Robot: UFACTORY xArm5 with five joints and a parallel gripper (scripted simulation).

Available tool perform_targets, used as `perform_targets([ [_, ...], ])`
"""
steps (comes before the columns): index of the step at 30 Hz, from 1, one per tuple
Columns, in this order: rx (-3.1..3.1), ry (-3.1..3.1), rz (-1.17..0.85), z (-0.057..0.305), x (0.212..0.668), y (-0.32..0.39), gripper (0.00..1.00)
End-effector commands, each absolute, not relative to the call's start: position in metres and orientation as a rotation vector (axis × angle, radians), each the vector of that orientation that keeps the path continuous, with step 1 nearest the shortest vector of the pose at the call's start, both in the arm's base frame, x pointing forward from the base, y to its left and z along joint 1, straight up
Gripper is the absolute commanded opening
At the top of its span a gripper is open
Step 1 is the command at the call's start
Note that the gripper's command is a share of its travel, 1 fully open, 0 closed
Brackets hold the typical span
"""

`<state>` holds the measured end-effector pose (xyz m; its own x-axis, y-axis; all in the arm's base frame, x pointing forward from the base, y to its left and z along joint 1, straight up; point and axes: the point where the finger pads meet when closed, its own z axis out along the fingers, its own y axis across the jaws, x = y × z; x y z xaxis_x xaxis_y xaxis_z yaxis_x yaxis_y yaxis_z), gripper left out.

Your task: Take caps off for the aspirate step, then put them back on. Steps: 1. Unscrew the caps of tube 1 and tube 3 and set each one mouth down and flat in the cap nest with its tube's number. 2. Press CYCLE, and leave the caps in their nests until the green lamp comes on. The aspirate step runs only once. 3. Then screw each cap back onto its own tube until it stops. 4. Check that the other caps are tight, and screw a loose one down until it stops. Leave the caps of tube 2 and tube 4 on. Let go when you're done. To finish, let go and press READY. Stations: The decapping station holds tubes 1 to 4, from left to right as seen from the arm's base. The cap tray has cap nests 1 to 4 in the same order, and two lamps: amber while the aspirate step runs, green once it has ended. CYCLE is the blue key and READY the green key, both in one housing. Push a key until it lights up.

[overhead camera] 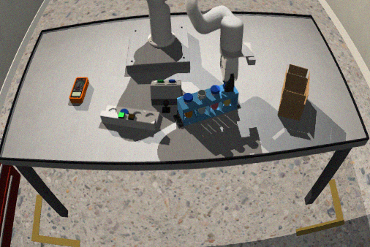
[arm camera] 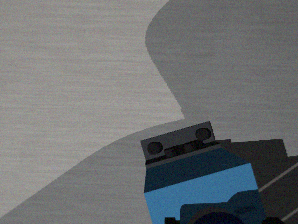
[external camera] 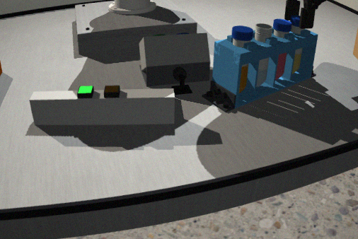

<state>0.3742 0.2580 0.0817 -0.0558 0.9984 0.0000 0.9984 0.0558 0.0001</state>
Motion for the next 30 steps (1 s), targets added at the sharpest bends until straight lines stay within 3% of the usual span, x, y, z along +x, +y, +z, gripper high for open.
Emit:
perform_targets([
  [1,1.819,2.559,0.007,0.0834,0.3755,0.2588,0.46],
  [21,0.707,3.058,0.005,0.0834,0.3755,0.2588,0.46],
  [29,0.707,3.058,0.005,0.0834,0.3755,0.2588,0.46],
  [30,0.707,3.058,0.005,0.0834,0.3755,0.2588,0.00],
])
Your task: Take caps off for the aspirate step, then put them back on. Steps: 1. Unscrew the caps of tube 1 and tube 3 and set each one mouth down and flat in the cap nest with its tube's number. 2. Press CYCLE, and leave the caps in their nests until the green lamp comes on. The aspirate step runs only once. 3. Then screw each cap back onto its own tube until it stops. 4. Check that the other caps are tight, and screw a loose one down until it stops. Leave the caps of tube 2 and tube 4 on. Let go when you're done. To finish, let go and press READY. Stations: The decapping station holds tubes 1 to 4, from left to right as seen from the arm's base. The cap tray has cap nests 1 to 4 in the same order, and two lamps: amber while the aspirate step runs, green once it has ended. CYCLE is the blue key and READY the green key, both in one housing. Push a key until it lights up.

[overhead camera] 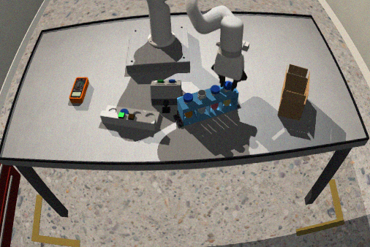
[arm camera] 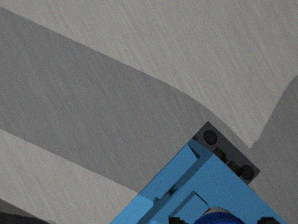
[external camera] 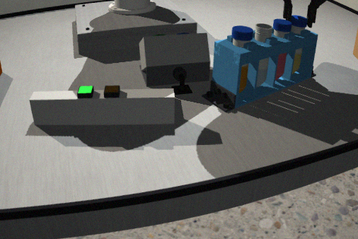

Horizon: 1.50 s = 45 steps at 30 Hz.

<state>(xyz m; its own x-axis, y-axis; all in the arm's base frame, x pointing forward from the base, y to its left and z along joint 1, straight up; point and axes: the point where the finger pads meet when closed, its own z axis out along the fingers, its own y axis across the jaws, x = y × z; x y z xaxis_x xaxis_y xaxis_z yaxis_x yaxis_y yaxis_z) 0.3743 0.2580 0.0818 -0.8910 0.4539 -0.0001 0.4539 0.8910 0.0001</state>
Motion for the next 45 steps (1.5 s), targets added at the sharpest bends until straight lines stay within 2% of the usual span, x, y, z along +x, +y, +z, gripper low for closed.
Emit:
perform_targets([
  [1,0.707,3.058,0.005,0.0834,0.3755,0.2589,0.00],
  [14,0.708,3.058,0.006,0.0834,0.3755,0.2588,0.00],
  [27,1.570,2.719,0.007,0.0829,0.3755,0.2588,0.00],
  [45,2.369,2.062,0.007,0.0823,0.3755,0.2588,0.00],
])
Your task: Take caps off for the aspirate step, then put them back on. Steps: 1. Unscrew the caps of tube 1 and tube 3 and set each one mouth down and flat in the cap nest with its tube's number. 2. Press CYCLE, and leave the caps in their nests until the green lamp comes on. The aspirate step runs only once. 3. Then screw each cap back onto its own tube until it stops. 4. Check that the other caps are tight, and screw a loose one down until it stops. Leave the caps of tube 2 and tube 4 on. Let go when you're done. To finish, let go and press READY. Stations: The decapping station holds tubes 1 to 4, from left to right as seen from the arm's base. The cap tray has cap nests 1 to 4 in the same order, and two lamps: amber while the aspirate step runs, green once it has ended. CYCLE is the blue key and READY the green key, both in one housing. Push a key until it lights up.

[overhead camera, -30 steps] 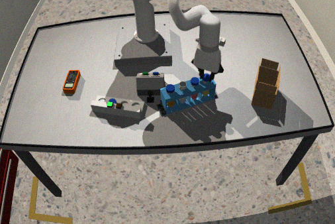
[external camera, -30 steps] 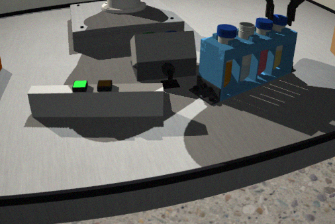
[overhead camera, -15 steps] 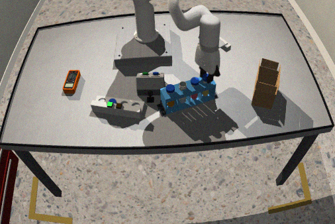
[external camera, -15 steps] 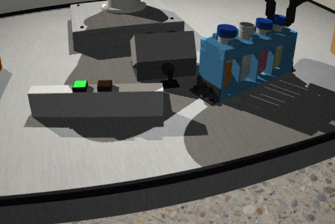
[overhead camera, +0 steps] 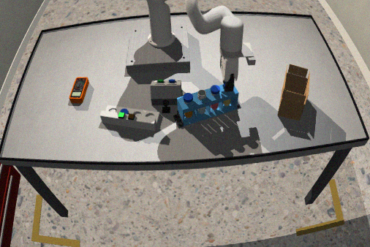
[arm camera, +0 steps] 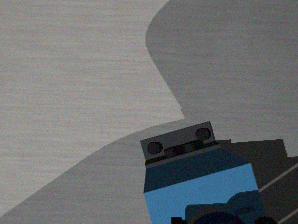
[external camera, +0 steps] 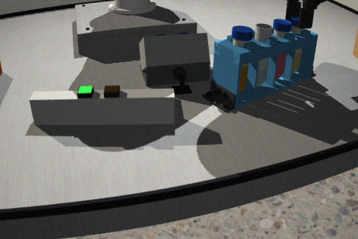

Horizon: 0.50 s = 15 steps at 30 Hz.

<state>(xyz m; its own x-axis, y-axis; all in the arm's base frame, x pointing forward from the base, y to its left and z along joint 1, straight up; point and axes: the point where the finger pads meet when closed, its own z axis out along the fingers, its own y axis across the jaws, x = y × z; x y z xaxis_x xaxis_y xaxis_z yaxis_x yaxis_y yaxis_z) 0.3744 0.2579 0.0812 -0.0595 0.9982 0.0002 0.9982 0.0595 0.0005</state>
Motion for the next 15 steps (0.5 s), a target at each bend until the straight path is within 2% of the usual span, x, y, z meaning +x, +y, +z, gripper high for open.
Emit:
perform_targets([
  [1,2.369,2.062,0.007,0.0823,0.3755,0.2588,0.00],
  [7,2.648,1.691,0.007,0.0820,0.3756,0.2588,0.00],
  [15,2.665,1.664,0.007,0.0820,0.3755,0.2588,0.00],
])
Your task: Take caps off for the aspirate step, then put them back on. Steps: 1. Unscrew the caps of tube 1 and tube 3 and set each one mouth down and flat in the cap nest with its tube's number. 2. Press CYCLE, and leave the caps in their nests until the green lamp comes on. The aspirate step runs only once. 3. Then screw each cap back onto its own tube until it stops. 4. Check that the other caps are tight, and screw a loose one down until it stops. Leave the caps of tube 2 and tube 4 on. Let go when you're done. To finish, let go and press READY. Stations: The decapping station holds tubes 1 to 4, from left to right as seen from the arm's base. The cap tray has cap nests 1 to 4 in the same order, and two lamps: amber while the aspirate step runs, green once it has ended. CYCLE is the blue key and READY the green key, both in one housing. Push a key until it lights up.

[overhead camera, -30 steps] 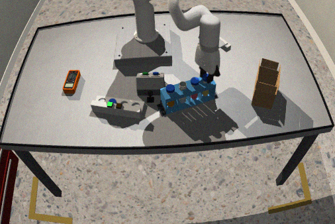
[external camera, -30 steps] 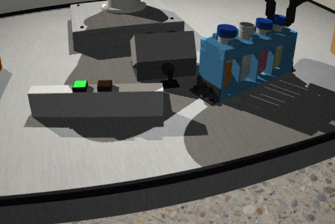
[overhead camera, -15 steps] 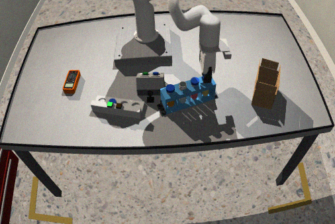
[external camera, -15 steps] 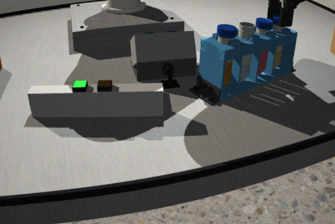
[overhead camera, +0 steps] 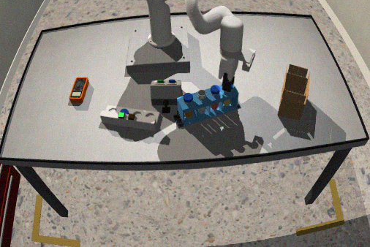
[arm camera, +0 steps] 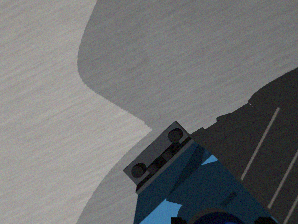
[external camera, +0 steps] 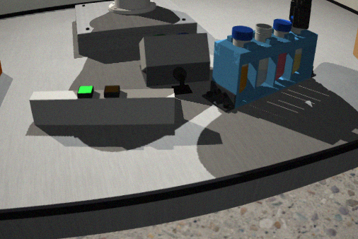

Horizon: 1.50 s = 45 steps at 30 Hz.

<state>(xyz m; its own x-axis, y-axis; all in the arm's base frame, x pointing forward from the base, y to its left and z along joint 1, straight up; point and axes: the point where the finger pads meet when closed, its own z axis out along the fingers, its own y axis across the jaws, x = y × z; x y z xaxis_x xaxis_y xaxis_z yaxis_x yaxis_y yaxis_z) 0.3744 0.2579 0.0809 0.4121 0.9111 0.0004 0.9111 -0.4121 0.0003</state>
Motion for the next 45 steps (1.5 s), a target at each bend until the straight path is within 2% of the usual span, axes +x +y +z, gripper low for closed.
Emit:
perform_targets([
  [1,2.665,1.664,0.007,0.0820,0.3755,0.2588,0.46],
  [13,2.665,1.664,0.007,0.0820,0.3755,0.2588,0.46],
  [17,2.386,2.043,0.007,0.0826,0.3755,0.2588,0.46],
  [37,1.549,2.731,0.007,0.0825,0.3755,0.2588,0.46],
  [45,0.995,2.977,0.006,0.0825,0.3755,0.2588,0.46],
])
